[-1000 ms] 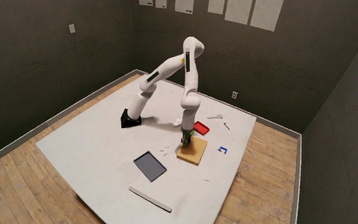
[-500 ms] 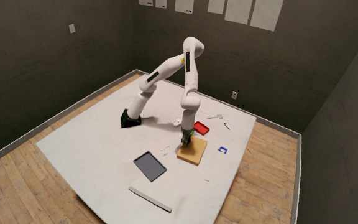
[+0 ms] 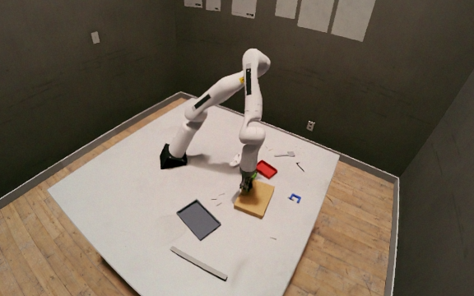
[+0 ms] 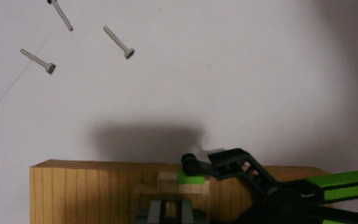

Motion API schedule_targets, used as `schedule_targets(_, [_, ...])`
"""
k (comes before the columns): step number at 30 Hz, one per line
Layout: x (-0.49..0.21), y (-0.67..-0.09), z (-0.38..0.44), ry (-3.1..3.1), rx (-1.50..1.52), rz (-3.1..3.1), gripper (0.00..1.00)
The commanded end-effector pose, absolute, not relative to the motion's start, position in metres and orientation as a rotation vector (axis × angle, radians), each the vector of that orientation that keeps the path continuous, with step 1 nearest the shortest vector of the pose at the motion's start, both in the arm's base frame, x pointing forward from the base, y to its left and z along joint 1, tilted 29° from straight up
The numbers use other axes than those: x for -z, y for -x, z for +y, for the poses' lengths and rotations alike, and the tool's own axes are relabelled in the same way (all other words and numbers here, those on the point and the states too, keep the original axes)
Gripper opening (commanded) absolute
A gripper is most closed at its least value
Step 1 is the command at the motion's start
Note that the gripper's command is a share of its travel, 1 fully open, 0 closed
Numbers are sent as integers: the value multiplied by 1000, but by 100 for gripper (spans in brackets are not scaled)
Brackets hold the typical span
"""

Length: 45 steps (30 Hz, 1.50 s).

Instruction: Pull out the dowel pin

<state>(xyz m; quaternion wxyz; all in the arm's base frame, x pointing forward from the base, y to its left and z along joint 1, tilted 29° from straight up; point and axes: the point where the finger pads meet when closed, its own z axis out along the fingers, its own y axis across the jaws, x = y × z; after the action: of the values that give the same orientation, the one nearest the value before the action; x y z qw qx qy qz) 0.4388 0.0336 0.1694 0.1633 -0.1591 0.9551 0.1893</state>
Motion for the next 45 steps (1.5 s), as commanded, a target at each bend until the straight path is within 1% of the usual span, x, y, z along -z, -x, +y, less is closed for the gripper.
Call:
schedule_targets(1, [-169, -439, 34, 461, -536, 2719, 10])
schedule_targets(45, [-170, -439, 34, 499, -528, 2708, 10])
